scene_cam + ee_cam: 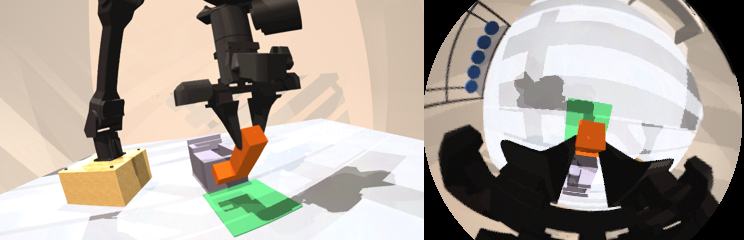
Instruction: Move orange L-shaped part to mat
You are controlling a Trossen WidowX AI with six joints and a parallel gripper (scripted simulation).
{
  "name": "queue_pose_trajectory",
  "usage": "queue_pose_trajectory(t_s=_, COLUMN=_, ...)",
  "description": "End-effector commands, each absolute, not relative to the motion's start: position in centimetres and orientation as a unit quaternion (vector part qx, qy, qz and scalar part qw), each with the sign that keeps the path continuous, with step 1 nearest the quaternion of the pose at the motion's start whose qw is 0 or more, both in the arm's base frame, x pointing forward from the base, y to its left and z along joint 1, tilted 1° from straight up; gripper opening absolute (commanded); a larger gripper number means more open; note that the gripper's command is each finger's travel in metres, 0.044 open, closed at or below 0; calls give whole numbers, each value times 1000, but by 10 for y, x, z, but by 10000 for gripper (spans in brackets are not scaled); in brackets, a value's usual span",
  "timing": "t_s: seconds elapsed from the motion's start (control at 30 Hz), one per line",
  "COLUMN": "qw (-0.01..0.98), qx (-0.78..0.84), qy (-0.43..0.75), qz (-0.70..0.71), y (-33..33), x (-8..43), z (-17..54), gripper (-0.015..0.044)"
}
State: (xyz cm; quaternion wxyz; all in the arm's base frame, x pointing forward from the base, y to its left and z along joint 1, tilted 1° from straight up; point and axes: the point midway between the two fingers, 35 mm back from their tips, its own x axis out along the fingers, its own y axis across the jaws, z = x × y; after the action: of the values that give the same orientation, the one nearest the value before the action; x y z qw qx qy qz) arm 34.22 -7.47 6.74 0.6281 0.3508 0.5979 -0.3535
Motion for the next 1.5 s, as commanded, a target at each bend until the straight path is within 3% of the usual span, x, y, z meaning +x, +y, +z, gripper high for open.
queue_pose_trajectory(t_s=0.0, qw=627, qx=348, qy=600, qz=-354, y=-75, x=341, z=59, gripper=0)
queue_pose_trajectory(t_s=1.23, qw=626, qx=350, qy=600, qz=-354, y=-75, x=341, z=34, gripper=0)
queue_pose_trajectory(t_s=1.47, qw=626, qx=350, qy=600, qz=-354, y=-75, x=341, z=34, gripper=184)
